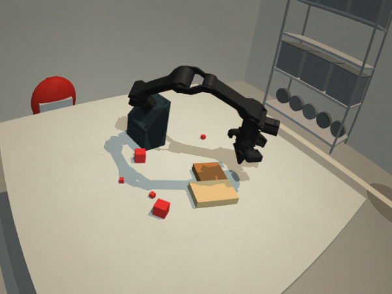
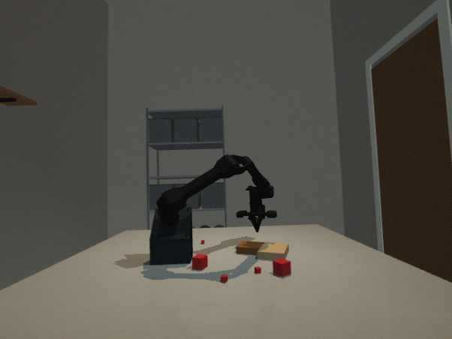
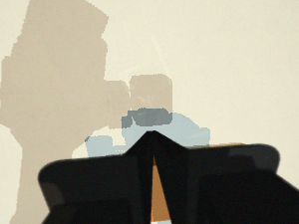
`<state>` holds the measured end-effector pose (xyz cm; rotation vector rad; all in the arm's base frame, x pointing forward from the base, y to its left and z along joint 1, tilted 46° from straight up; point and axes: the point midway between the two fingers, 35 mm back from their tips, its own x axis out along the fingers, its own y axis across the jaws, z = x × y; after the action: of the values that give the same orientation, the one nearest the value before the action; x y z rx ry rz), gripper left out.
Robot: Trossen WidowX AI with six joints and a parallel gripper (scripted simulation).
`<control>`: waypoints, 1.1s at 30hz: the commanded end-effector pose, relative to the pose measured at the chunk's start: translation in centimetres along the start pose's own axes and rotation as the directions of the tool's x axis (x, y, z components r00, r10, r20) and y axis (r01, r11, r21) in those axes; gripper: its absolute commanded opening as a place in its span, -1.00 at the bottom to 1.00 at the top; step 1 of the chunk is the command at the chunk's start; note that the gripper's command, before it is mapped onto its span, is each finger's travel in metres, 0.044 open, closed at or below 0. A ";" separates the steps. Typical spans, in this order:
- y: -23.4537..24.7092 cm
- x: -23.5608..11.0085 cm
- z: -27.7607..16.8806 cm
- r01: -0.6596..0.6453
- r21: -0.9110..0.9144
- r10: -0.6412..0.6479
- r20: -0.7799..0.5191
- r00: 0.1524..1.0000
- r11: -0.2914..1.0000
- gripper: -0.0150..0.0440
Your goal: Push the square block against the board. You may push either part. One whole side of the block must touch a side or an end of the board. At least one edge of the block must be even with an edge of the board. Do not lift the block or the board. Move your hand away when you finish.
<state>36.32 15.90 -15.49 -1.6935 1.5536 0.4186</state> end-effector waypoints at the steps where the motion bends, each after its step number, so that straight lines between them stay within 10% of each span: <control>1: -0.1 0.0 -0.2 0.000 0.000 0.000 0.000 1.000 1.000 -0.49; 17: 0.1 -0.2 -18.3 -0.012 0.005 0.012 -0.013 1.000 1.000 -0.49; 33: 0.5 5.3 -19.2 -0.011 0.005 0.011 -0.018 1.000 1.000 -0.49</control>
<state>31.95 -1.34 -6.60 -1.6757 1.5804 0.4016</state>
